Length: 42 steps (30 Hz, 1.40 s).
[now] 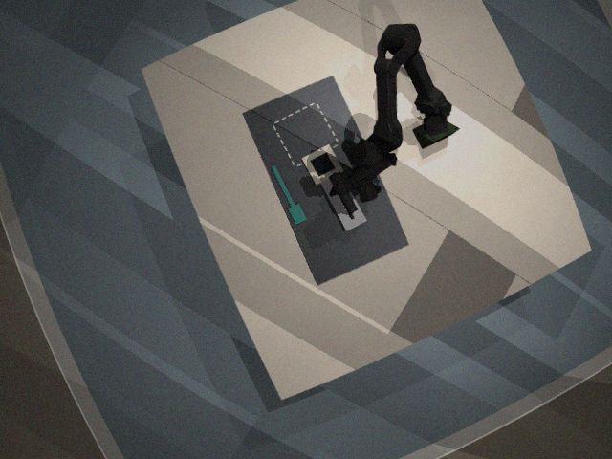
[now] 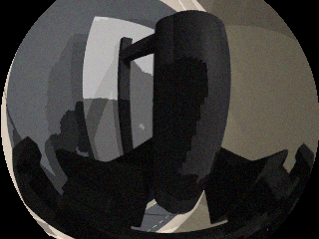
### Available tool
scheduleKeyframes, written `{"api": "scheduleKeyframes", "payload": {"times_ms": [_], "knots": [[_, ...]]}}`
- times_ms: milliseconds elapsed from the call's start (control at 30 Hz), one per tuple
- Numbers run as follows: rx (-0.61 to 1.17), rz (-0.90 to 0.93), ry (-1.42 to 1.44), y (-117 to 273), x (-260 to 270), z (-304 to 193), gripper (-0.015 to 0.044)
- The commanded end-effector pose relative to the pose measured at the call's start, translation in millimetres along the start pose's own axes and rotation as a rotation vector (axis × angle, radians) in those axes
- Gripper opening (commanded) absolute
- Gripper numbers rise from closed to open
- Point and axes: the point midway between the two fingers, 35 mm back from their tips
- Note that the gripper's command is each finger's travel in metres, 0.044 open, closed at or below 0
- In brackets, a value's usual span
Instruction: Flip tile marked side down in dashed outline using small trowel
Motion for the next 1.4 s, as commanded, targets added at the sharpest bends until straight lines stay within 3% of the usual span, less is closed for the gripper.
{"api": "scheduleKeyframes", "payload": {"times_ms": [0, 533, 1367], "knots": [[0.016, -0.001, -0.009, 0, -1, -10, 0.0000], [0.082, 0.007, 0.070, 17, -21, -11, 0.0000], [0.082, 0.007, 0.072, 42, -45, -65, 0.0000]]}}
Point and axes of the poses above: the point midway between the two fingers, 35 mm back from their tips, its own y axis back along the fingers, its own x axis across the jaws, z = x × y, and after that the axes turned 6 degrees about y, right-handed
